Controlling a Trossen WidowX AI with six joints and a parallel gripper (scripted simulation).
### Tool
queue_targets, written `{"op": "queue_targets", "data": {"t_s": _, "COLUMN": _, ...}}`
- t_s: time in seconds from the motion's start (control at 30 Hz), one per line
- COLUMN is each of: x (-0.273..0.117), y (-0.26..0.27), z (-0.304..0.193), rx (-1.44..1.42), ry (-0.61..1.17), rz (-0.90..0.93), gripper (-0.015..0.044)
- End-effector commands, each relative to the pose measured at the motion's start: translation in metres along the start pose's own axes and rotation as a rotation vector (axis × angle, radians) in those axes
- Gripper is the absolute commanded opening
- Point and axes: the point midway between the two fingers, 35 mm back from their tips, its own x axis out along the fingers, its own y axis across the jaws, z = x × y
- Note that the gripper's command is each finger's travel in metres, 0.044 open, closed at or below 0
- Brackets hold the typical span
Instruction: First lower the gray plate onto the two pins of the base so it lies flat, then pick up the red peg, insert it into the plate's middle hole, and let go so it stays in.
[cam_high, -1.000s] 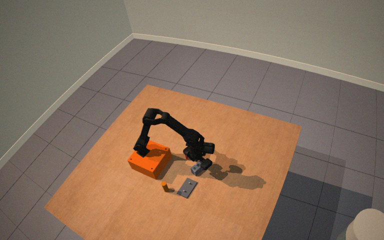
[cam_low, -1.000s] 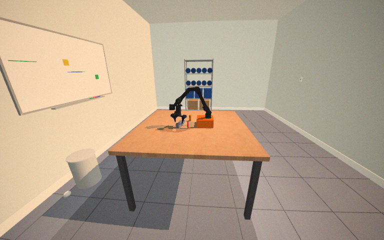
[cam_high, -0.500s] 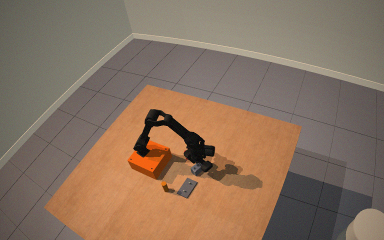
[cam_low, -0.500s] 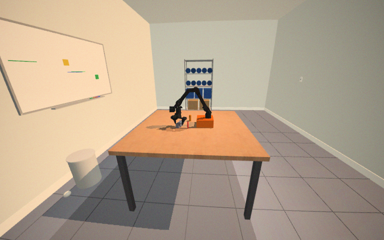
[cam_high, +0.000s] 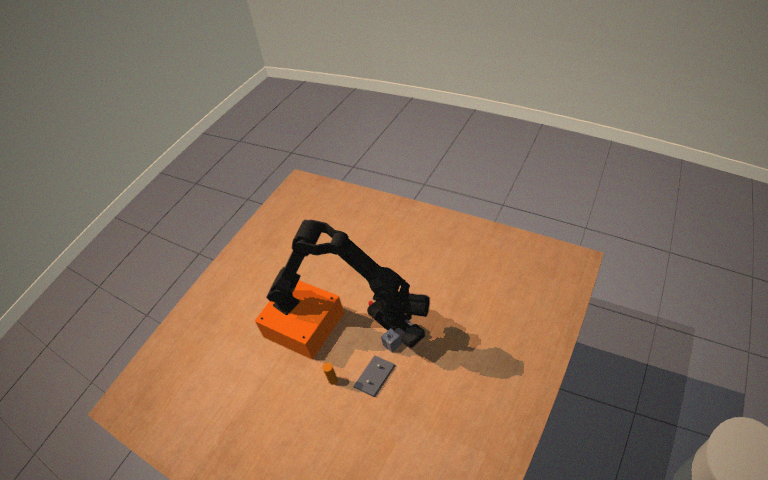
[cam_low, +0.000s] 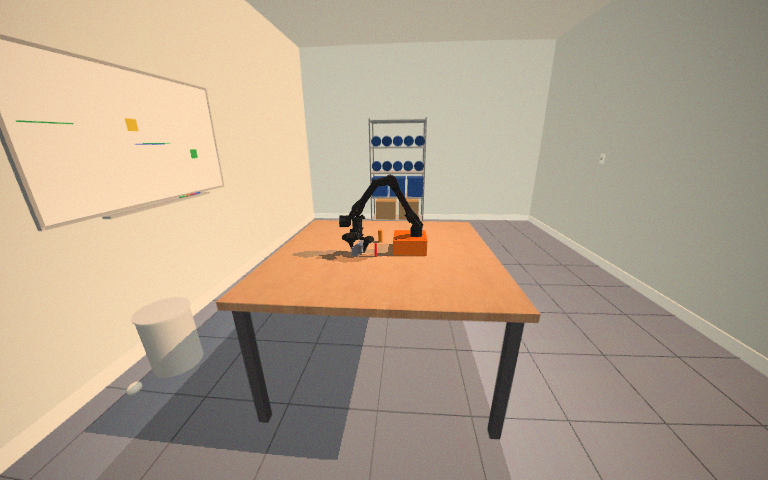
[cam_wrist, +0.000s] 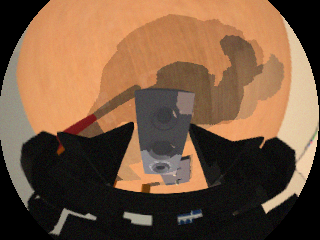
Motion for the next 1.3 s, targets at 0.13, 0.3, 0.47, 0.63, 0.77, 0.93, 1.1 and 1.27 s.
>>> {"op": "queue_targets", "data": {"t_s": 0.13, "x": 0.003, "y": 0.000, "z": -0.001, "rx": -0.001, "ry": 0.005, "rz": 0.002, "gripper": 0.0125}}
{"op": "queue_targets", "data": {"t_s": 0.3, "x": 0.003, "y": 0.000, "z": -0.001, "rx": -0.001, "ry": 0.005, "rz": 0.002, "gripper": 0.0092}}
{"op": "queue_targets", "data": {"t_s": 0.47, "x": 0.003, "y": 0.000, "z": -0.001, "rx": -0.001, "ry": 0.005, "rz": 0.002, "gripper": 0.0039}}
{"op": "queue_targets", "data": {"t_s": 0.63, "x": 0.000, "y": 0.002, "z": -0.001, "rx": 0.021, "ry": -0.006, "rz": 0.011, "gripper": 0.0000}}
{"op": "queue_targets", "data": {"t_s": 0.77, "x": -0.009, "y": 0.002, "z": 0.000, "rx": 0.038, "ry": -0.015, "rz": 0.017, "gripper": 0.0000}}
{"op": "queue_targets", "data": {"t_s": 0.93, "x": -0.024, "y": -0.002, "z": 0.002, "rx": 0.035, "ry": -0.014, "rz": 0.016, "gripper": 0.0000}}
{"op": "queue_targets", "data": {"t_s": 1.1, "x": -0.039, "y": -0.006, "z": 0.002, "rx": 0.030, "ry": -0.011, "rz": 0.013, "gripper": 0.0000}}
{"op": "queue_targets", "data": {"t_s": 1.27, "x": -0.054, "y": -0.008, "z": 0.003, "rx": 0.025, "ry": -0.009, "rz": 0.011, "gripper": 0.0000}}
